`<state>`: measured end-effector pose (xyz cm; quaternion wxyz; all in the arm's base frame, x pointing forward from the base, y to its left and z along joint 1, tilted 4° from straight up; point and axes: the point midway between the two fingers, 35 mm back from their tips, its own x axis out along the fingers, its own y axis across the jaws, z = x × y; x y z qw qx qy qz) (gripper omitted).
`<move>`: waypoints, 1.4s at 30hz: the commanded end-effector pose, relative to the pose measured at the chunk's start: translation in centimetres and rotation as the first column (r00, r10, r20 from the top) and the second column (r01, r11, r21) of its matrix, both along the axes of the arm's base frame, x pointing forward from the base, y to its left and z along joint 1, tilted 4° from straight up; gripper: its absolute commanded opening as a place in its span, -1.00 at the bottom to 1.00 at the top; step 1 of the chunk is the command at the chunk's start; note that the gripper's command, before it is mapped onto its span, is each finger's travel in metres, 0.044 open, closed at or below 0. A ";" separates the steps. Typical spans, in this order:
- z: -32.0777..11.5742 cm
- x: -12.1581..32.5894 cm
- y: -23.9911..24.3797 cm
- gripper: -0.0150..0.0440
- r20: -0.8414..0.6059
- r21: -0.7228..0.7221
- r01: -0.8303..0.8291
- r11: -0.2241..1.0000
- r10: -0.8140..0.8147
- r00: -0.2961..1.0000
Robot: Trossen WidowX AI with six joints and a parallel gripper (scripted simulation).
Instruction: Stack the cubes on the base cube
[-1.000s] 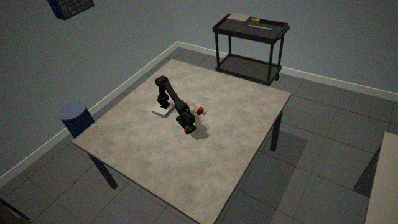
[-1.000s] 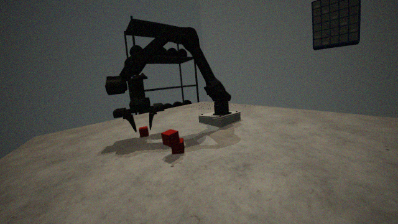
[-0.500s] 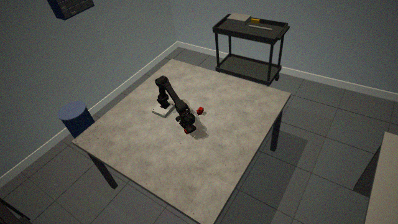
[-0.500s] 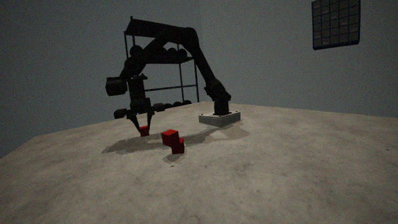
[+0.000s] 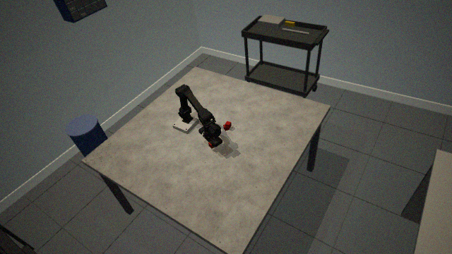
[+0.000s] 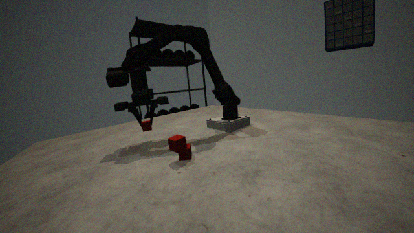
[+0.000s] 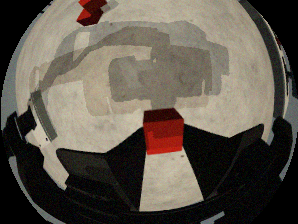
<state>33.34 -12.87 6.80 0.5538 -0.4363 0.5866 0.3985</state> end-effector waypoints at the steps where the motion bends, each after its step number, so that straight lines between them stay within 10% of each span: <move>1: 1.6 0.1 0.0 -0.14 0.009 -0.007 0.004 1.000 -0.004 1.000; 42: 5.4 -0.3 7.9 -0.14 0.032 0.010 0.332 0.943 -0.332 0.943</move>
